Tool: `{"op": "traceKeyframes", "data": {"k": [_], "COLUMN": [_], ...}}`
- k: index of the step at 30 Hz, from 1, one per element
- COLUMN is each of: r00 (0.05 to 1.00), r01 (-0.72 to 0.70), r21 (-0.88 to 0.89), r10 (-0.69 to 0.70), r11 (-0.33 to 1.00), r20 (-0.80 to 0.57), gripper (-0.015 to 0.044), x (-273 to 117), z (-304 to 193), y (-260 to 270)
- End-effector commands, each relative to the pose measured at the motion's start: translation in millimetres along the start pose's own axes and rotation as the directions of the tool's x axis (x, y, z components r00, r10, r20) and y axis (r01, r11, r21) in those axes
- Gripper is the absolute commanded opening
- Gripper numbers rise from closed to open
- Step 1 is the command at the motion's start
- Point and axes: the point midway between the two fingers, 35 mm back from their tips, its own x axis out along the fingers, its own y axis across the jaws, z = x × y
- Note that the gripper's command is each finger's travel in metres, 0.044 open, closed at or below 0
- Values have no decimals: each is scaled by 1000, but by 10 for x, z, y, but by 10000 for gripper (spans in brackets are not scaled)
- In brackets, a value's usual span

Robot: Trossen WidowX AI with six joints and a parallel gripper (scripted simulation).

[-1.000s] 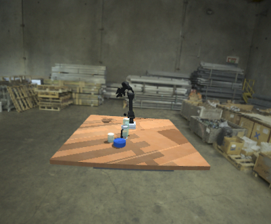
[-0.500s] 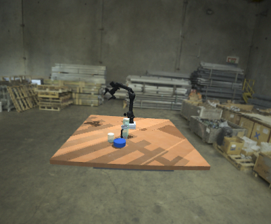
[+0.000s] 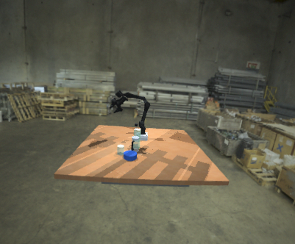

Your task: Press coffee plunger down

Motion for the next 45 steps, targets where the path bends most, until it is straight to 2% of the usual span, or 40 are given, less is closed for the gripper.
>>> {"op": "traceKeyframes", "data": {"k": [1, 6, 12, 18, 23, 25, 29, 36, 45], "r00": [997, 980, 938, 866, 783, 758, 756, 762, 761], "r01": [-63, -185, -347, -482, -540, -545, -544, -538, -539], "r21": [-226, -516, -755, -854, -833, -814, -813, -819, -818], "r10": [51, 120, 191, 251, 289, 296, 298, 300, 300], "r11": [972, 836, 556, 197, -121, -201, -209, -200, -201], "r20": [-56, -157, -291, -432, -550, -581, -583, -574, -575], "gripper": [440, 440, 440, 440, 440, 440, 440, 440, 440], "x": [31, 21, -149, -467, -825, -919, -863, -518, -454], "z": [-430, -1096, -1896, -2644, -3181, -3279, -3321, -3470, -3523], "y": [233, 489, 650, 661, 554, 508, 448, 110, 131]}}
